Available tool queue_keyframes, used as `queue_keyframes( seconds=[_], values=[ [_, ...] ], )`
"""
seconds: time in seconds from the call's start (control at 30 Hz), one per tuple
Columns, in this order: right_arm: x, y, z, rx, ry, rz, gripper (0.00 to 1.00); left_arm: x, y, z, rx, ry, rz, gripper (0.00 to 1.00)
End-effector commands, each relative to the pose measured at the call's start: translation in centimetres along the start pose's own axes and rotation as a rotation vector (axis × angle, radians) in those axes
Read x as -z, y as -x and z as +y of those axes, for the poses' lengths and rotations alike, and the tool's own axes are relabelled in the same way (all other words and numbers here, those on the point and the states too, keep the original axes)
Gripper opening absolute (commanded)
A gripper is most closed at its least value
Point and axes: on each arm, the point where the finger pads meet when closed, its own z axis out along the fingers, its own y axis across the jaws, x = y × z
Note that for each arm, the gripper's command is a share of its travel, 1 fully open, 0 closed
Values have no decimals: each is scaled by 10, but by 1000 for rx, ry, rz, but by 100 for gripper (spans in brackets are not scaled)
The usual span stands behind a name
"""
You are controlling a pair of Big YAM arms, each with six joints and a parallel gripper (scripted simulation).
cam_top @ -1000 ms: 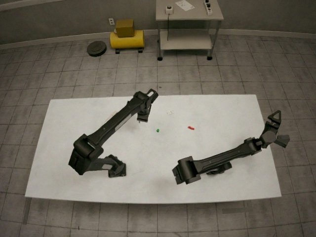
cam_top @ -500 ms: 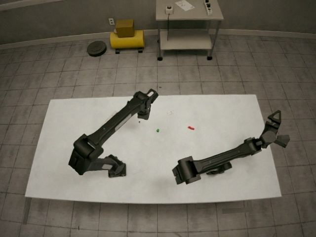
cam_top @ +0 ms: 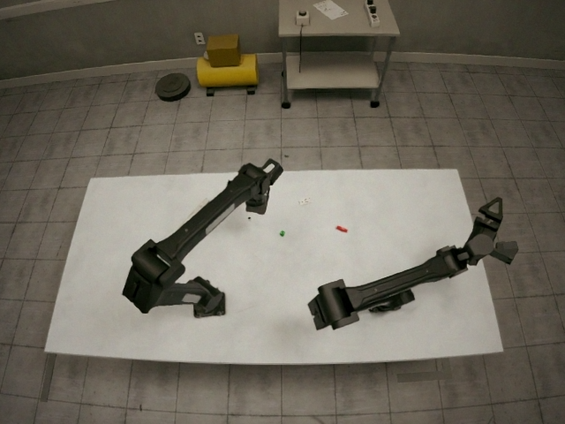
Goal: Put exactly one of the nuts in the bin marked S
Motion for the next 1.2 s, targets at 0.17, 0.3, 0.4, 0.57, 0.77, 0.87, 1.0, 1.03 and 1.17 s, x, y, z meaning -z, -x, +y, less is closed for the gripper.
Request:
queue_keyframes(
  seconds=[0.17,0.3,0.4,0.57,0.77,0.87,1.0,1.03,1.17],
  values=[
    [1,6,3,7,2,-14,100,63,4,-19,12,-63,27,9],
    [1,6,3,7,2,-14,100,80,6,-20,12,-63,27,9],
    [1,6,3,7,2,-14,100,74,-14,-25,-115,-34,31,9],
    [1,6,3,7,2,-14,100,73,-14,-32,-271,-29,49,9],
    [1,6,3,7,2,-14,100,75,-37,-36,-424,-22,65,9],
    [1,6,3,7,2,-14,100,75,-44,-38,-476,-17,70,9],
    [1,6,3,7,2,-14,100,75,-48,-41,-592,-11,83,9],
    [1,6,3,7,2,-14,100,76,-50,-44,-612,-25,88,9],
    [1,6,3,7,2,-14,100,77,-60,-44,-708,-22,99,9]
  ],
)
